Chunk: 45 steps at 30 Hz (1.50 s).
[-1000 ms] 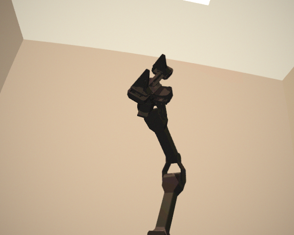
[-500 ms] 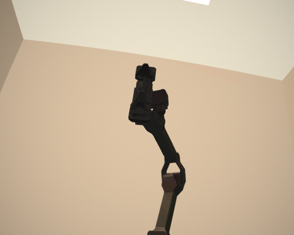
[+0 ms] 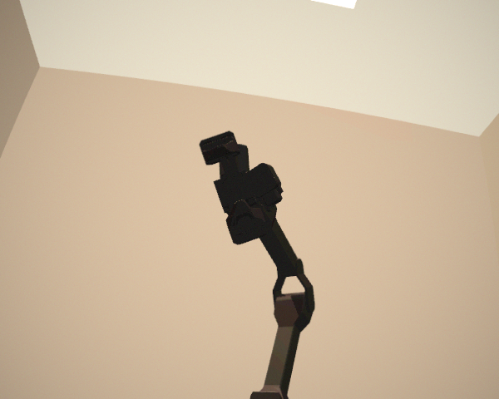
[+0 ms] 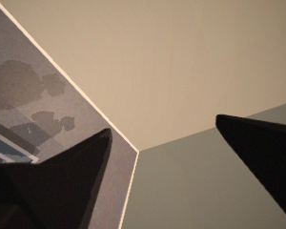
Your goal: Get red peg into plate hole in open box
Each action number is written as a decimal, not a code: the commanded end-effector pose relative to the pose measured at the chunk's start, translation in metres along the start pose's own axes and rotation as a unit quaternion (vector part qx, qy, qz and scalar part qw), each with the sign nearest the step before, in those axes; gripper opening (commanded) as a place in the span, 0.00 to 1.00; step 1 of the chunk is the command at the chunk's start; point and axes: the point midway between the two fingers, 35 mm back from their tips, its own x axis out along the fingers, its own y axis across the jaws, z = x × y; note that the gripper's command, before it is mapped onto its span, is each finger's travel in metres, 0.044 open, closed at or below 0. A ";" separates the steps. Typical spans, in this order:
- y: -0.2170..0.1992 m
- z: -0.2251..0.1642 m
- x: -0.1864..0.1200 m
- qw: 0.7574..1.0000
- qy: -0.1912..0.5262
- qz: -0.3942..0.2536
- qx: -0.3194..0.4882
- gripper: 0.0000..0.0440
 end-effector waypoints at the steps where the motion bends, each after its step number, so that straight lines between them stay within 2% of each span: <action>1: 0.015 -0.008 0.005 0.999 0.016 0.025 0.044 1.00; 11: 0.063 -0.026 0.013 0.974 0.070 0.100 0.188 1.00; 22: 0.121 -0.037 0.014 0.915 0.143 0.177 0.334 1.00; 32: 0.174 -0.037 0.008 0.833 0.227 0.239 0.445 1.00; 45: 0.243 -0.024 -0.009 0.699 0.364 0.291 0.543 1.00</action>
